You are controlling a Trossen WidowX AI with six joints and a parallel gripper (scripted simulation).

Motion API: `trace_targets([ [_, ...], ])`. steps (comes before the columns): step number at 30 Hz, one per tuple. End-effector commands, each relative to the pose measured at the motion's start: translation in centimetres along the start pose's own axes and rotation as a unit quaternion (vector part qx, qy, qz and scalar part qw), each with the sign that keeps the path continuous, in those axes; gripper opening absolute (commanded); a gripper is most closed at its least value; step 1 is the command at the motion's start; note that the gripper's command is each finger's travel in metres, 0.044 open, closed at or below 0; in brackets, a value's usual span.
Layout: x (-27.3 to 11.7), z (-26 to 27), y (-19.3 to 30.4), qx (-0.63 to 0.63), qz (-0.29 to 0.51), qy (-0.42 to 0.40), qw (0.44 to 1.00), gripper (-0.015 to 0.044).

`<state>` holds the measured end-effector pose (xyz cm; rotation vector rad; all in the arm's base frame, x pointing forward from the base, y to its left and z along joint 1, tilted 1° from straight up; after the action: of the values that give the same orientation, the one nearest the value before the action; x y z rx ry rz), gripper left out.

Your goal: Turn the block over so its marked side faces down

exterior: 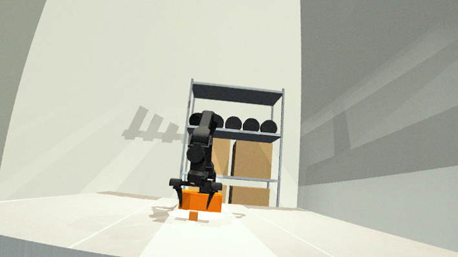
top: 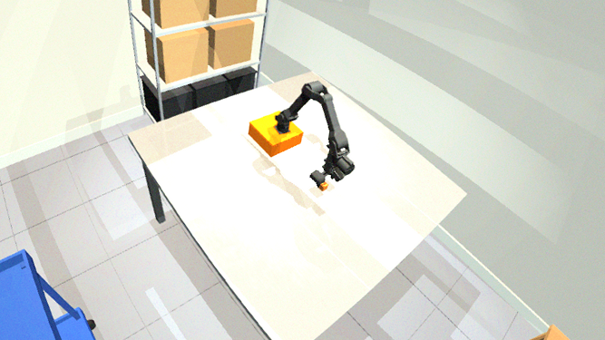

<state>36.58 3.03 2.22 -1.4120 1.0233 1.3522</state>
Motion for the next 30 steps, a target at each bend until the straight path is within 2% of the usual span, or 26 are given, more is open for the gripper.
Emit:
trace_targets([
  [1, 1.0, 0.0, 0.2, 0.002, 0.005, 0.001, 1.000, 0.0440],
  [14, 2.9, 0.0, 0.3, 0.002, 0.005, 0.001, 1.000, 0.0440],
  [26, 2.9, 0.0, 0.3, 0.002, 0.005, 0.001, 1.000, 0.0125],
  [30, 2.9, 0.0, 0.3, 0.002, 0.005, 0.001, 1.000, 0.0098],
])
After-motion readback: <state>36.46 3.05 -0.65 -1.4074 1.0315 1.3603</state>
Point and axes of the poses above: the point midway between the two fingers, 35 mm back from their tips, its own x axis out along the fingers, its own z axis across the jaws, y = z × x, the point moved 1 cm from there along -x, back along the fingers, and after that the axes turned 5 degrees about -x, right-handed, at the moved point
